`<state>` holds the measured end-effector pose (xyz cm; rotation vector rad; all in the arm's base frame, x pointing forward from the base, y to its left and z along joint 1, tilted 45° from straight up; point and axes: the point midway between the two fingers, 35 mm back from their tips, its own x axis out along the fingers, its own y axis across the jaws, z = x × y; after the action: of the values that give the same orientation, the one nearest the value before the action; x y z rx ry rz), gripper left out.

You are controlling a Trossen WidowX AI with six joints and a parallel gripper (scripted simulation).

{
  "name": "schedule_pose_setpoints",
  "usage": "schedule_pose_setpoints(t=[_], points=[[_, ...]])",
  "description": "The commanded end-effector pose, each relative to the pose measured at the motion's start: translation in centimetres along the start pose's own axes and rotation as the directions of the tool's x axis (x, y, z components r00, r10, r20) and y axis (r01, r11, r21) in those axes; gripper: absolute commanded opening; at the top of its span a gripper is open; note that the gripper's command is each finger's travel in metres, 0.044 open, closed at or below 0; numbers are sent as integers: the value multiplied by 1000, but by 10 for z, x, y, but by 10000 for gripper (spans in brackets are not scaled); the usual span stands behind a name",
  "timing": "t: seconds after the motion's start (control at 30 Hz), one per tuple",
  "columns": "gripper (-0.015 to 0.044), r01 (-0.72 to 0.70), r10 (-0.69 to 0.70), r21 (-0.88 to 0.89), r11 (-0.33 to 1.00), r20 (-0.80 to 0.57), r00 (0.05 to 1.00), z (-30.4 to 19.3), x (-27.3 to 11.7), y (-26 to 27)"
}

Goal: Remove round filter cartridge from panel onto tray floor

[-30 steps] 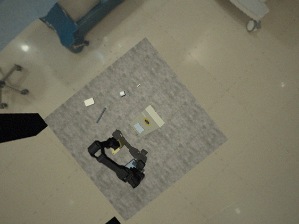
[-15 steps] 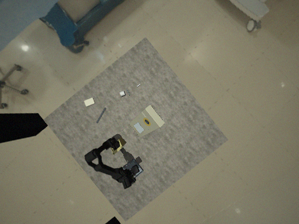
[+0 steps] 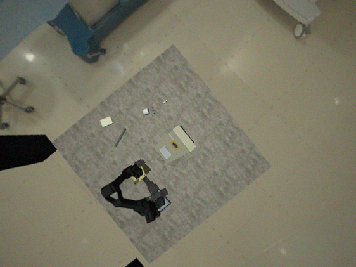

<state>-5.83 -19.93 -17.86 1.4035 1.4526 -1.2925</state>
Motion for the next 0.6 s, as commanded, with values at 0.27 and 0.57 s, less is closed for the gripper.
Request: schedule_pose_setpoints(t=[0.27,0.57], points=[[0,7,-7,0,1000,2,1000,-28,45,-2],[157,0,0,0,1000,-13,1000,-30,44,0]])
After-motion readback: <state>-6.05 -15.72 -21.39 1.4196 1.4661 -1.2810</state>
